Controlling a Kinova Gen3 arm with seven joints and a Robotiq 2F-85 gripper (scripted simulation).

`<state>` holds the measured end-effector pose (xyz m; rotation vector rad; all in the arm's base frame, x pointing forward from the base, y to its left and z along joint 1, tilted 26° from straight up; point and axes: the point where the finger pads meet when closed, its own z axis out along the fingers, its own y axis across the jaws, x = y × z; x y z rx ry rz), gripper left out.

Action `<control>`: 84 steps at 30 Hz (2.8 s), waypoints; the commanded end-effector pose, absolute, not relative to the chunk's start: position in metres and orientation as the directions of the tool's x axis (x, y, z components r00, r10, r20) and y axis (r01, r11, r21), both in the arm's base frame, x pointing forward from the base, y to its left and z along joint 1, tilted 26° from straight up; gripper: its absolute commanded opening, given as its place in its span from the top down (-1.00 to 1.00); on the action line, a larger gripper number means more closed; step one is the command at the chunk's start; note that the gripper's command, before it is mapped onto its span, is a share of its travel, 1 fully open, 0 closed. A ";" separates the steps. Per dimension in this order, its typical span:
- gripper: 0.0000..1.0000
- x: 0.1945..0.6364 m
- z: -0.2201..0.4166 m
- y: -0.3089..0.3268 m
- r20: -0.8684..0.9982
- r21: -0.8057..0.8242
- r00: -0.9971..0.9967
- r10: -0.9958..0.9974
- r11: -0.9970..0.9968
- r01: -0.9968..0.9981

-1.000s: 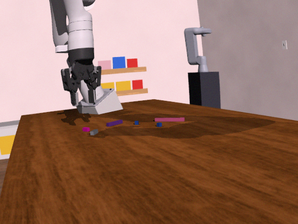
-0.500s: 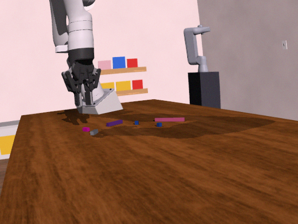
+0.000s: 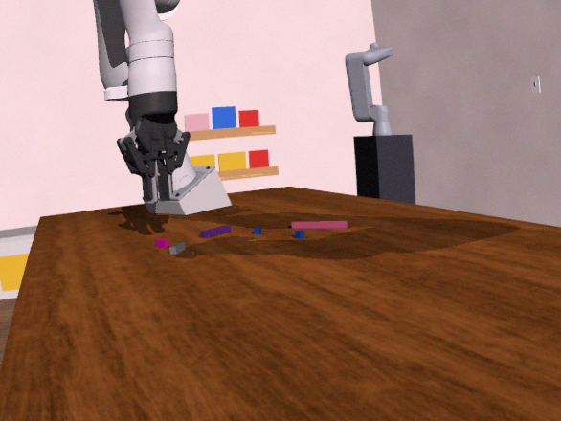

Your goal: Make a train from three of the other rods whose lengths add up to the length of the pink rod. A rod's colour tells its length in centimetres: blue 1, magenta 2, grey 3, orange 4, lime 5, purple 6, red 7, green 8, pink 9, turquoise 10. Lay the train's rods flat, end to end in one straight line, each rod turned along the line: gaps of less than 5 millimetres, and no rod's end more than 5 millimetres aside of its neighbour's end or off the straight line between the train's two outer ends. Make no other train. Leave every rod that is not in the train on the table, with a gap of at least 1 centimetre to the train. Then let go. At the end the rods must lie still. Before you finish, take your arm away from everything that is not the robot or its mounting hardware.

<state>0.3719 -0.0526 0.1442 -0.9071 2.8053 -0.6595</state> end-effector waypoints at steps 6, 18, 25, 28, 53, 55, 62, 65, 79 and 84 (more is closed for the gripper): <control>0.52 0.373 0.137 -0.056 0.021 -0.440 -0.814 -0.581 0.725 -0.529; 0.52 0.377 0.123 -0.062 0.021 -0.440 -0.814 -0.581 0.725 -0.529; 0.52 0.379 0.113 -0.065 0.021 -0.440 -0.814 -0.581 0.725 -0.529; 0.52 0.380 0.109 -0.067 0.021 -0.440 -0.814 -0.581 0.725 -0.529; 0.52 0.383 0.099 -0.071 0.021 -0.440 -0.814 -0.581 0.725 -0.529; 0.52 0.383 0.099 -0.071 0.021 -0.440 -0.814 -0.581 0.725 -0.529; 0.52 0.383 0.099 -0.071 0.021 -0.440 -0.814 -0.581 0.725 -0.529; 0.52 0.383 0.099 -0.071 0.021 -0.440 -0.814 -0.581 0.725 -0.529; 0.52 0.383 0.099 -0.071 0.021 -0.440 -0.814 -0.581 0.725 -0.529; 0.52 0.383 0.099 -0.071 0.021 -0.440 -0.814 -0.581 0.725 -0.529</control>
